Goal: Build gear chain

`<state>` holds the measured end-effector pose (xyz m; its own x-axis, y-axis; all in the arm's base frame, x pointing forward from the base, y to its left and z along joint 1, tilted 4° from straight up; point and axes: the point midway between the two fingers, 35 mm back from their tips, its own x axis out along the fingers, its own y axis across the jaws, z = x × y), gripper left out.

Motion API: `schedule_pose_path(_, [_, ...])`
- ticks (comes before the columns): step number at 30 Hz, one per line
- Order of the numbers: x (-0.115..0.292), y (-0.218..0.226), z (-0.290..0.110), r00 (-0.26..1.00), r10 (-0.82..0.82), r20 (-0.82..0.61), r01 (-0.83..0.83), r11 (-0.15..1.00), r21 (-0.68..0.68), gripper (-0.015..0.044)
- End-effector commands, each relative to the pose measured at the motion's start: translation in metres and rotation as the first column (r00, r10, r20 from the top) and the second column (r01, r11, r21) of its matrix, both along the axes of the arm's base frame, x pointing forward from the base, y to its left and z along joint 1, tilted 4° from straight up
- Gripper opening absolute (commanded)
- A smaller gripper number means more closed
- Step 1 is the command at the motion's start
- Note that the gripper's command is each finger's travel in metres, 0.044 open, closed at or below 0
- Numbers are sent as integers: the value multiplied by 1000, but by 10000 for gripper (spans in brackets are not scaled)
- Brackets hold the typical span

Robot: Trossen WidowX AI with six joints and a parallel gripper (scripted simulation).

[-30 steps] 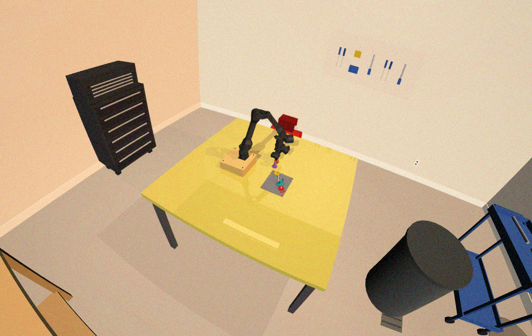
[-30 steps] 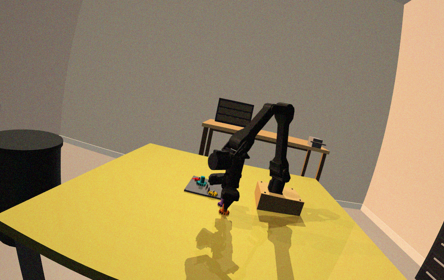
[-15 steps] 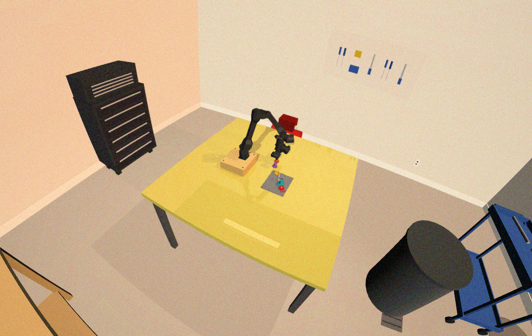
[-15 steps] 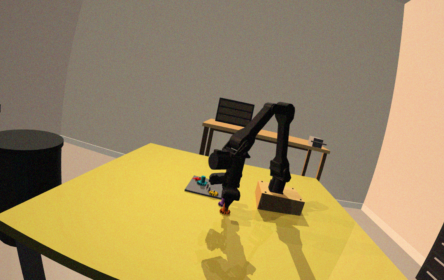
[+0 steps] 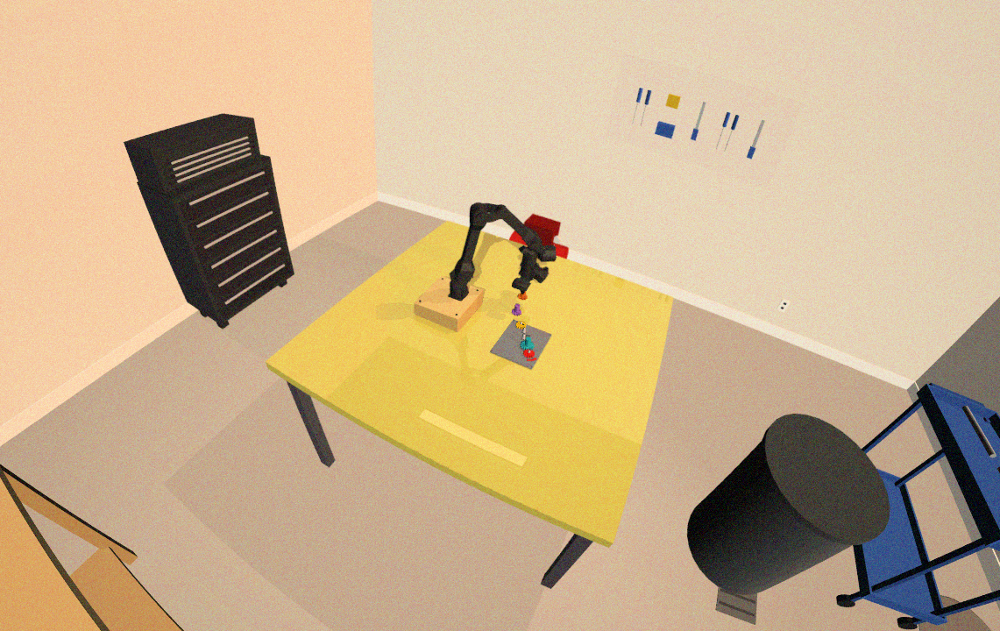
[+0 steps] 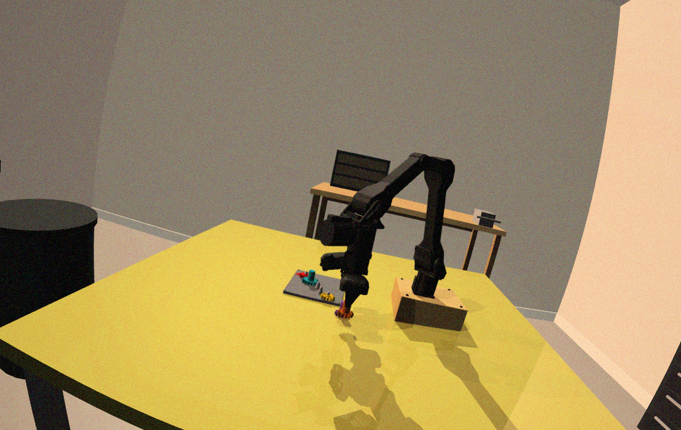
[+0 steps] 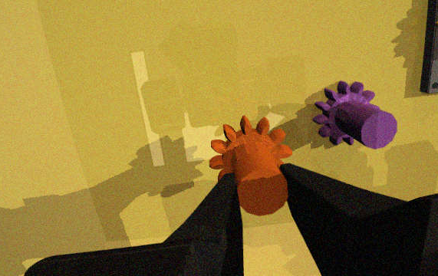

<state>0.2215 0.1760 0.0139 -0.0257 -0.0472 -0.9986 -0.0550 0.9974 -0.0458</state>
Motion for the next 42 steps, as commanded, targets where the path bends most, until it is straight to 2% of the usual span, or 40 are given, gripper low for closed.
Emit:
schedule_pose_path(1, [2,3,14,1000,8,2,-8,1000,13,0])
schedule_pose_path(35, [0,-2,108,1000,1,7,-1,1000,12,0])
schedule_pose_path(42, [2,-4,109,1000,-3,5,3,1000,13,0])
